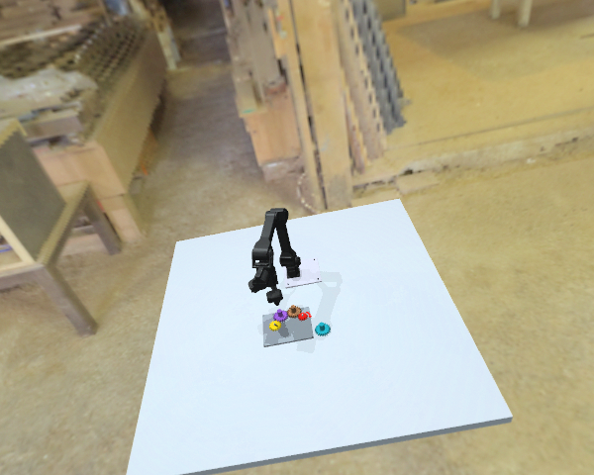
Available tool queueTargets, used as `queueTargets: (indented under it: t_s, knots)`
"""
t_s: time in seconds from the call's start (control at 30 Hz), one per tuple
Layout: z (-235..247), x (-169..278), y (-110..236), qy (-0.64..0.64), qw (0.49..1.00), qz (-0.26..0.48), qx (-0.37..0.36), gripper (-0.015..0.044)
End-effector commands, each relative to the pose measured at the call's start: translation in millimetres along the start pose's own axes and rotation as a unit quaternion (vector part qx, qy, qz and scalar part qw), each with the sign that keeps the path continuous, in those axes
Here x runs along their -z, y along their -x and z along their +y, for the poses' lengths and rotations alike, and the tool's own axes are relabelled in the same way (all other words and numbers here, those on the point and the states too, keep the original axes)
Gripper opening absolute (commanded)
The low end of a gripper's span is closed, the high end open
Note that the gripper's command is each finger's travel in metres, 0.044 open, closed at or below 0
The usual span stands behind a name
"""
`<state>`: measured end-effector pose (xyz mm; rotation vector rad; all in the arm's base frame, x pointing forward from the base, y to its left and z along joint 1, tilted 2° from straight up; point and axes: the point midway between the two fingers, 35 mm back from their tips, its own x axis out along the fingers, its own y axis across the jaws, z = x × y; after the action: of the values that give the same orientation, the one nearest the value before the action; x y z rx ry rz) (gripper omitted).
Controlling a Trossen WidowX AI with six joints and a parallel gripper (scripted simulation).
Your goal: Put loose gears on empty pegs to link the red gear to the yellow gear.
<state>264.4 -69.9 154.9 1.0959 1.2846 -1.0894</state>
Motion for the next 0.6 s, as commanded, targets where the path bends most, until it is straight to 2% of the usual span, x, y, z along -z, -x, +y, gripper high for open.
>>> queueTargets:
  t_s: [0.0,0.37,0.57]
  knots:
    - [-0.4,0.2,0.5,0.001,1.0,0.0,0.0,0.044]
    - [2.2,4.0,1.2,0.002,1.0,0.0,-0.001,0.044]
    - [31.6,63.6,10.8,0.015,1.0,-0.002,-0.016,0.044]
